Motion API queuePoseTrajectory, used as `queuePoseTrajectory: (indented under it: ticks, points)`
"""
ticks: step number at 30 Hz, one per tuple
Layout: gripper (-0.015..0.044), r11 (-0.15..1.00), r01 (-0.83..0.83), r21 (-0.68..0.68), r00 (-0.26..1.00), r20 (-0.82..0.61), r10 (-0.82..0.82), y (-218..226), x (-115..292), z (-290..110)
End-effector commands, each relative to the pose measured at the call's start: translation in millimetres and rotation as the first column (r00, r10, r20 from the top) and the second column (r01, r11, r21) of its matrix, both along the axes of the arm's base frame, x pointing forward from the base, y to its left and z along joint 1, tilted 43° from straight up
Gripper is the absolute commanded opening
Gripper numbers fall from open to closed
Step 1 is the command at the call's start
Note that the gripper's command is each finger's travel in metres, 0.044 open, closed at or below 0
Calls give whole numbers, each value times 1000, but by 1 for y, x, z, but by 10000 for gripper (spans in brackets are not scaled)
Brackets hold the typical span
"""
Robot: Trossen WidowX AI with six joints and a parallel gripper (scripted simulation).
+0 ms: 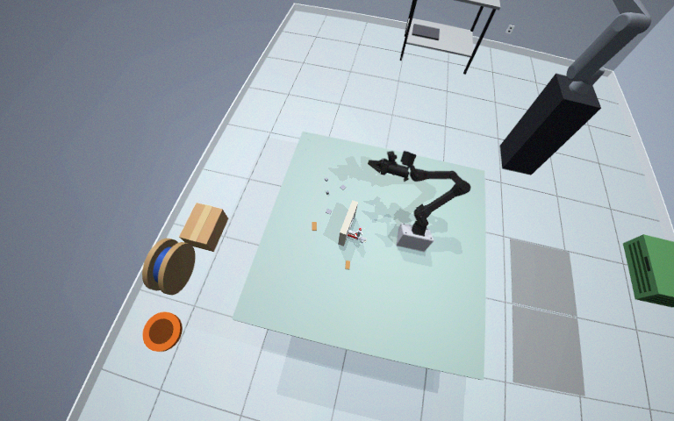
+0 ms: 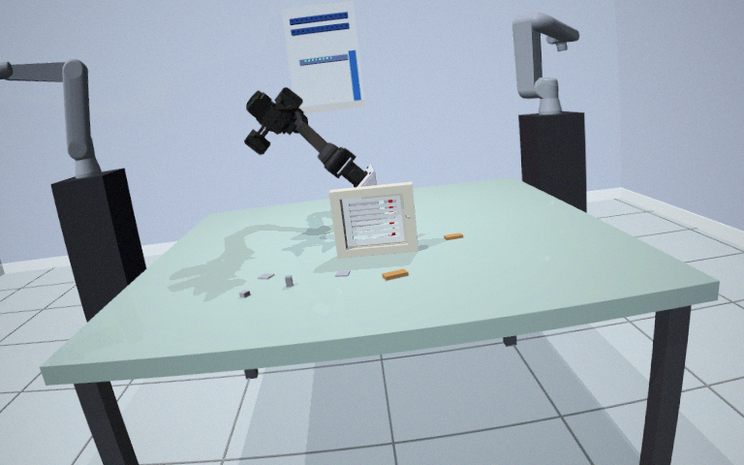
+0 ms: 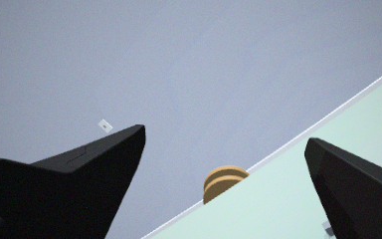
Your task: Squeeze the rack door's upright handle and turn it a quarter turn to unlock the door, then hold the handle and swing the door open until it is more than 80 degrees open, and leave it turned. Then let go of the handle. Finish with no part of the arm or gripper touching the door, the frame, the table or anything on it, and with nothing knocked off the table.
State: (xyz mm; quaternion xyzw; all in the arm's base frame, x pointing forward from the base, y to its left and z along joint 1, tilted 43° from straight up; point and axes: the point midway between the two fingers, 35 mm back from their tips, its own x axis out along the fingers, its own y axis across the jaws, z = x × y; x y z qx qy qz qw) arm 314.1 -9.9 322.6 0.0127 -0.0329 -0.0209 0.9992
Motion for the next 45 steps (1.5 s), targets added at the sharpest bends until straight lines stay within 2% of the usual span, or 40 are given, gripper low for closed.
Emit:
queuePoseTrajectory:
  ticks: [1,5,16,29,45]
  points:
    - [374,1000,0,2,1000,-4,0,0,1,-1]
    - [284,999,1,37,996,-88,2,4,13,-15]
    - [284,992,40,117,935,-355,4,21,43,-65]
    - [284,986,80,149,786,-618,29,56,61,-129]
    - [284,983,180,21,520,-851,-77,85,58,-200]
